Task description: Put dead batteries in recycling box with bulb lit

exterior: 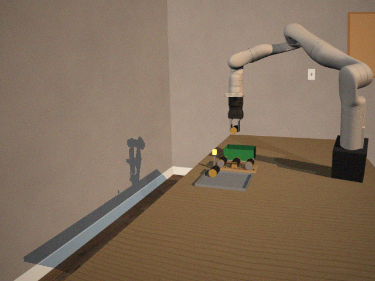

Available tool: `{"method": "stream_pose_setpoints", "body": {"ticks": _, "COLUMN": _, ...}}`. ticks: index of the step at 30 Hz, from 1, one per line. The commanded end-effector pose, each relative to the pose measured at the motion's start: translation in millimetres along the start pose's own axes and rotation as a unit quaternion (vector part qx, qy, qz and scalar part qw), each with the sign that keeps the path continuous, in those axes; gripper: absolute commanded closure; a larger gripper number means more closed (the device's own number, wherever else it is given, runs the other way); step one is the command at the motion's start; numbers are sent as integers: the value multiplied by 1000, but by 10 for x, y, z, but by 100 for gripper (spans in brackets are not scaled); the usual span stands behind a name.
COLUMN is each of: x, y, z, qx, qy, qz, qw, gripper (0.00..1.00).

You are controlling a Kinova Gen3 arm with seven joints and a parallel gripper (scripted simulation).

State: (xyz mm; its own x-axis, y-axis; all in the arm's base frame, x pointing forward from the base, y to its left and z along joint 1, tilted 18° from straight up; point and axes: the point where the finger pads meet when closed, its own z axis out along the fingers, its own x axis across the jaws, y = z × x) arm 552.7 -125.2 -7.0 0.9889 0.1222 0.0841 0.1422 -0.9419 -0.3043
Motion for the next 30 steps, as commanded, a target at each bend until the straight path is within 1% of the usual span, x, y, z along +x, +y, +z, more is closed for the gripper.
{"method": "stream_pose_setpoints", "body": {"ticks": 1, "x": 5, "y": 5, "z": -11, "qx": -1, "qy": 1, "qz": 0, "qw": 1000, "gripper": 43}}
{"method": "stream_pose_setpoints", "body": {"ticks": 4, "x": 5, "y": 5, "z": 25, "qx": -1, "qy": 1, "qz": 0, "qw": 1000, "gripper": 43}}
{"method": "stream_pose_setpoints", "body": {"ticks": 6, "x": 5, "y": 5, "z": 190, "qx": -1, "qy": 1, "qz": 0, "qw": 1000, "gripper": 43}}
{"method": "stream_pose_setpoints", "body": {"ticks": 9, "x": 6, "y": 5, "z": 532, "qx": -1, "qy": 1, "qz": 0, "qw": 1000, "gripper": 43}}
{"method": "stream_pose_setpoints", "body": {"ticks": 11, "x": 6, "y": 5, "z": 637, "qx": -1, "qy": 1, "qz": 0, "qw": 1000, "gripper": 43}}
{"method": "stream_pose_setpoints", "body": {"ticks": 30, "x": 6, "y": 5, "z": 643, "qx": -1, "qy": 1, "qz": 0, "qw": 1000, "gripper": 43}}
